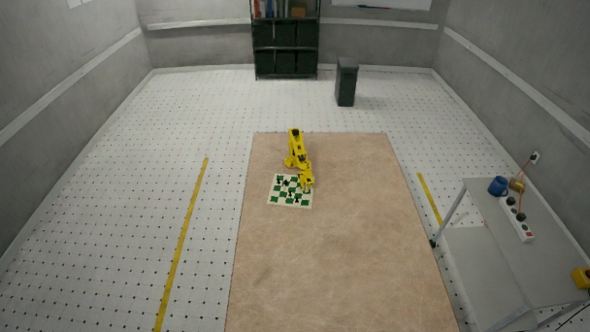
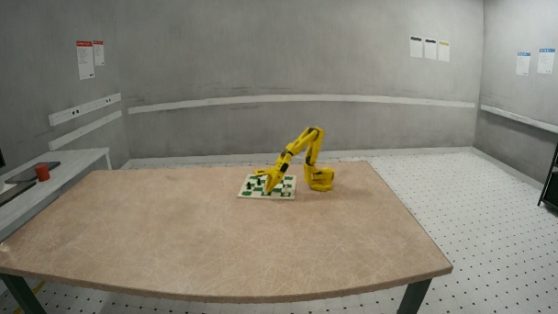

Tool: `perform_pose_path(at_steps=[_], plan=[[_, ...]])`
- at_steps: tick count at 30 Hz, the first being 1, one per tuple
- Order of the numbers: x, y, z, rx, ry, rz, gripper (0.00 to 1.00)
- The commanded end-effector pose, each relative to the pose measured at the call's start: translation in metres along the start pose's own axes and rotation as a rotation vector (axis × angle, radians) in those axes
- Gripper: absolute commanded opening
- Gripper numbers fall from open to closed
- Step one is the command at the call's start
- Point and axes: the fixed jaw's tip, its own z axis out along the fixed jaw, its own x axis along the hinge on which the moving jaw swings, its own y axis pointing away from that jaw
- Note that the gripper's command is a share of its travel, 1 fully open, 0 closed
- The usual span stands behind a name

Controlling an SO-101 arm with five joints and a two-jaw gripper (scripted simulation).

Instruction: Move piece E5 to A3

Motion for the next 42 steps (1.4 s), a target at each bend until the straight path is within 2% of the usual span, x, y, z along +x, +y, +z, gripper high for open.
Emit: perform_pose_path(at_steps=[1, 17, 32, 42], plan=[[0.003, 0.002, -0.001, -0.005, 0.009, 0.001, 0.09], [-0.004, 0.002, -0.011, -0.005, 0.009, 0.001, 0.09], [-0.018, 0.001, -0.035, -0.005, 0.008, 0.001, 0.09], [-0.022, 0.001, -0.043, -0.005, 0.008, 0.001, 0.09]])
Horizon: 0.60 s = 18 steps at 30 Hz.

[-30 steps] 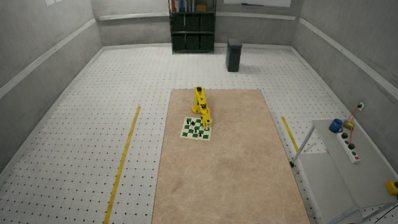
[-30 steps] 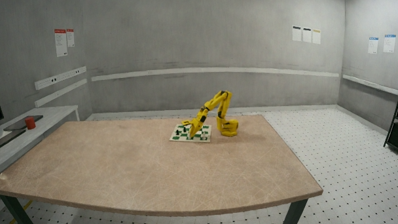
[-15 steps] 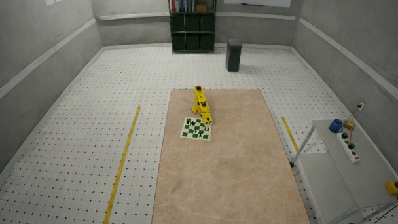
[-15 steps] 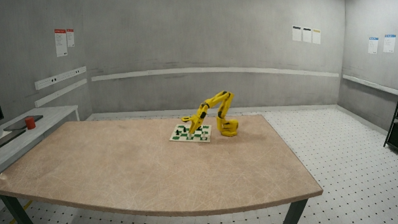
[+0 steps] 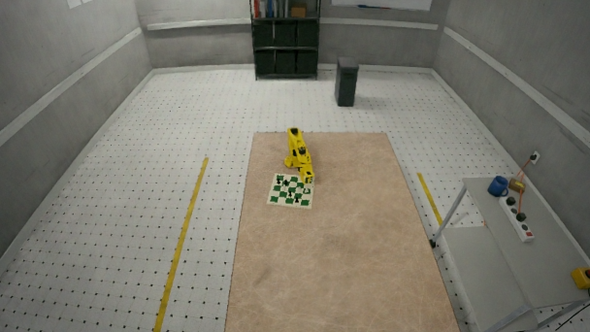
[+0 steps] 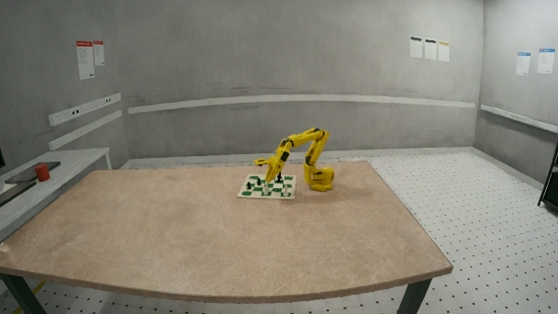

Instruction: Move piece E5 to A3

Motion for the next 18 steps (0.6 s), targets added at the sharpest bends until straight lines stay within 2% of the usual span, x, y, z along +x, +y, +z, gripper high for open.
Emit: perform_pose_path(at_steps=[1, 13, 15, 18], plan=[[-0.004, 0.002, -0.005, -0.005, -0.010, 0.001, 0.09], [-0.005, 0.004, -0.007, -0.012, -0.003, -0.012, 0.10], [-0.005, 0.013, -0.009, -0.032, 0.017, -0.049, 0.13], [-0.006, 0.036, -0.018, -0.084, 0.072, -0.155, 0.19]])
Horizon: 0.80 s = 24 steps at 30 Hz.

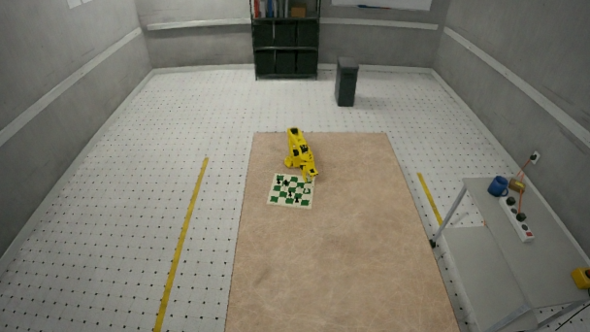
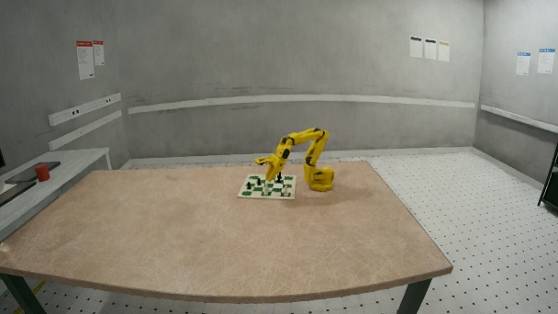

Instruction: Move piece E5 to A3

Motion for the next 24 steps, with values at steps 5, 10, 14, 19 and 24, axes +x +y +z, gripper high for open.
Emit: perform_pose_path(at_steps=[5, 10, 14, 19, 24], plan=[[0.004, 0.066, -0.030, -0.144, 0.165, -0.323, 0.33], [0.010, 0.082, -0.041, -0.175, 0.209, -0.418, 0.38], [0.012, 0.087, -0.044, -0.184, 0.223, -0.449, 0.40], [0.012, 0.087, -0.044, -0.184, 0.223, -0.449, 0.40], [0.012, 0.087, -0.044, -0.184, 0.223, -0.449, 0.40]])
